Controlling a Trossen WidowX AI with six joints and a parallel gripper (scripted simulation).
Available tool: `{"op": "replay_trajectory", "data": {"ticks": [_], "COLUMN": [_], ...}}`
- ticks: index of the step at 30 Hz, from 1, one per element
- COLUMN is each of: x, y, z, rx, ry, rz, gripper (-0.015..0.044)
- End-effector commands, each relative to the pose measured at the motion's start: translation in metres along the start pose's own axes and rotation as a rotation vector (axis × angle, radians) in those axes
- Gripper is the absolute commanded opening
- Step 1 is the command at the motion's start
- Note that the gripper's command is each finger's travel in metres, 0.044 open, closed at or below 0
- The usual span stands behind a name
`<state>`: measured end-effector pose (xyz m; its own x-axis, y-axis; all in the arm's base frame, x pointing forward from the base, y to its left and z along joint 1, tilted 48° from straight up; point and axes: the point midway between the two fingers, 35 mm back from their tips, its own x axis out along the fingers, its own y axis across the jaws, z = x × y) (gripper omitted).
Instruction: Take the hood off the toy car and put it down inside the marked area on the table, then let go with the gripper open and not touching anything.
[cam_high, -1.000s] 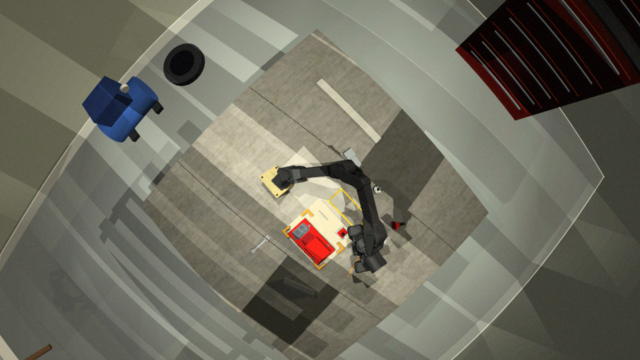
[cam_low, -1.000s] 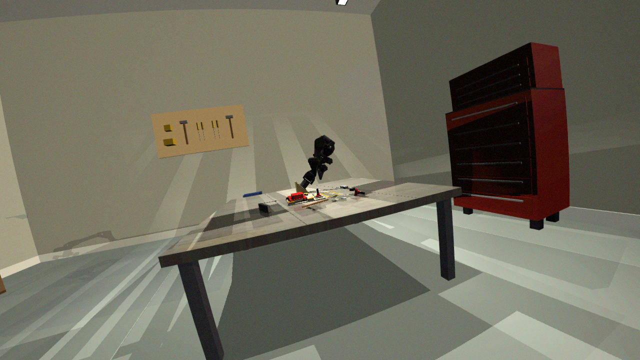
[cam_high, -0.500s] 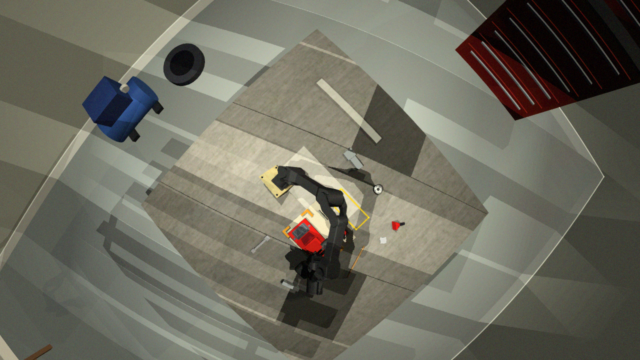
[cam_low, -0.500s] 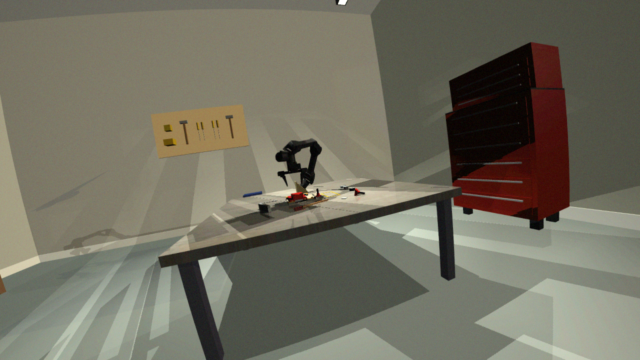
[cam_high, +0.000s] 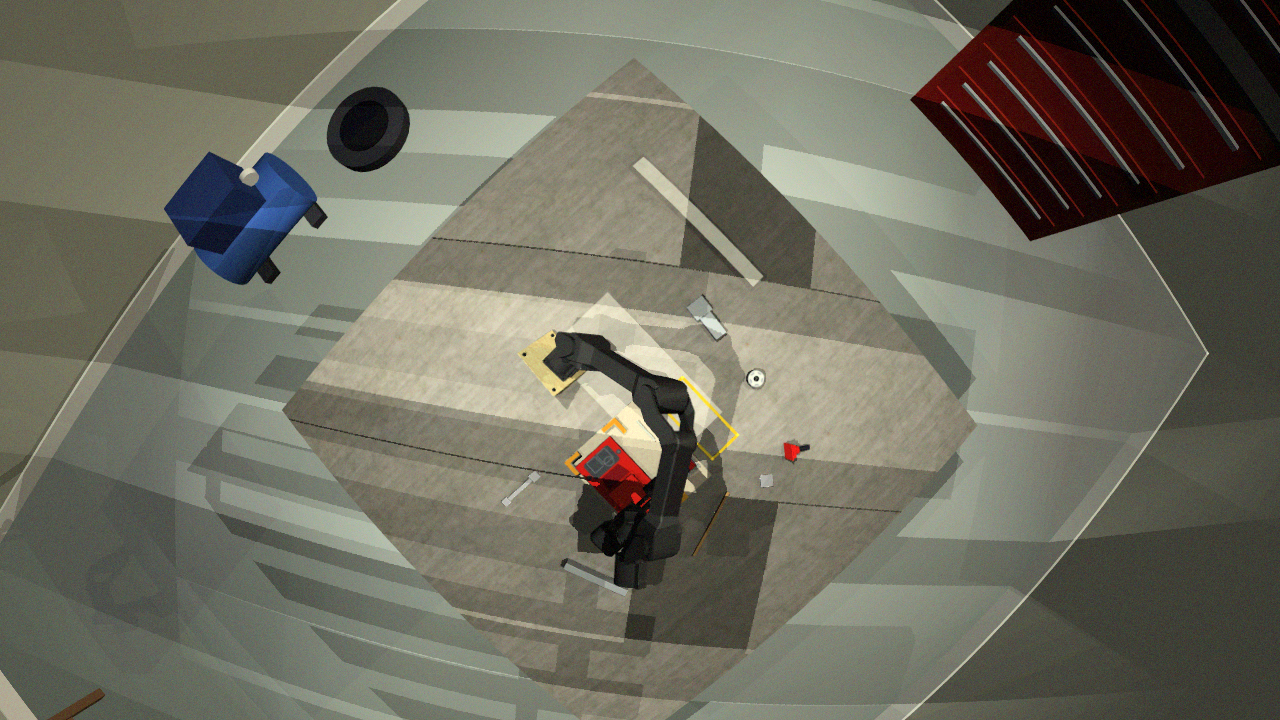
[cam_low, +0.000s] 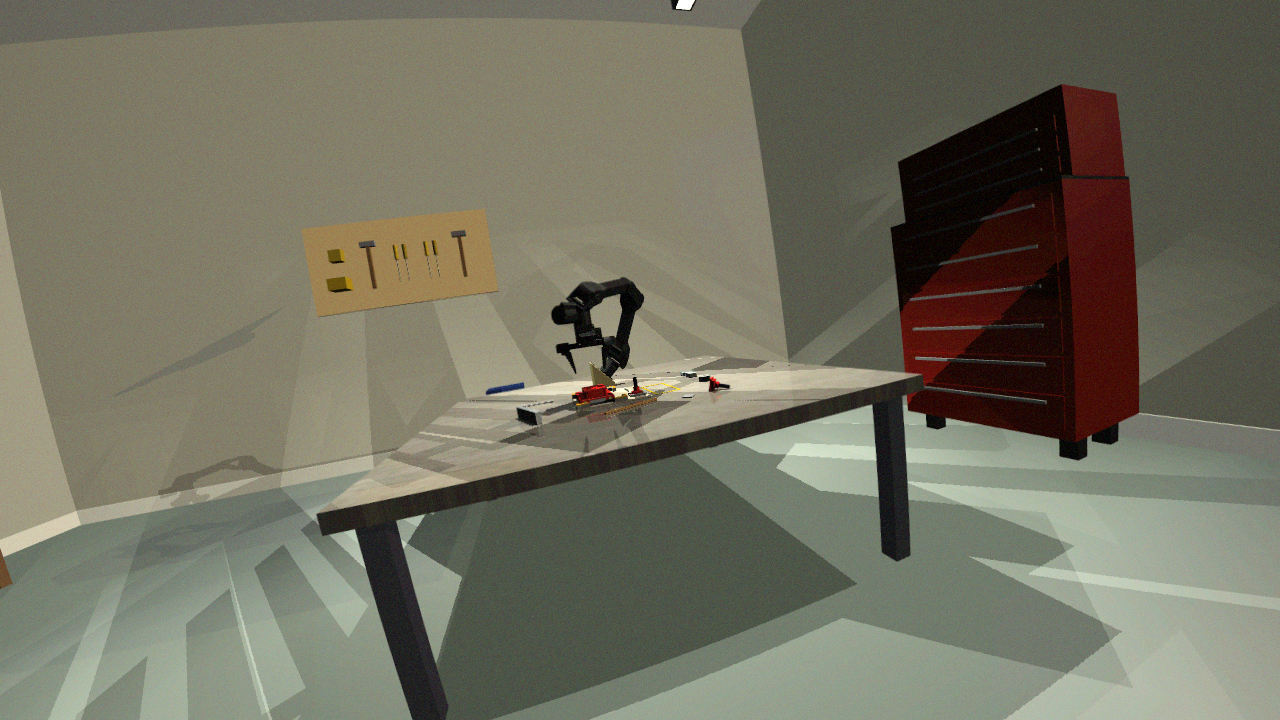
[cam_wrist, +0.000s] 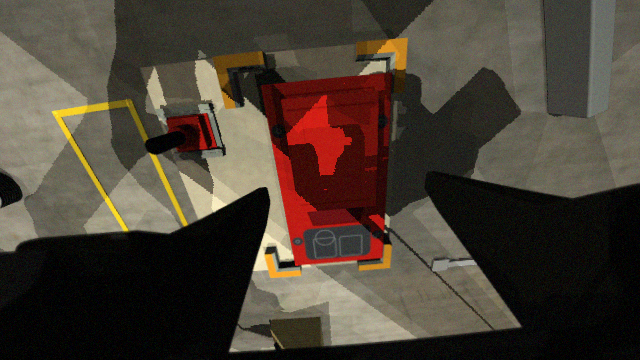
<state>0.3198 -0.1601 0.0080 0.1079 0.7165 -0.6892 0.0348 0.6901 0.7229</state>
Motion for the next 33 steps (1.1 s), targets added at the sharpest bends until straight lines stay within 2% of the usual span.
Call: {"op": "replay_trajectory", "data": {"ticks": [1, 33], "x": [0.006, 0.032], "y": [0.001, 0.001], "z": [-0.001, 0.000], "rx": [0.007, 0.006], "ry": [0.004, 0.004], "rz": [0.007, 0.008], "gripper": [0.0440, 0.0440]}}
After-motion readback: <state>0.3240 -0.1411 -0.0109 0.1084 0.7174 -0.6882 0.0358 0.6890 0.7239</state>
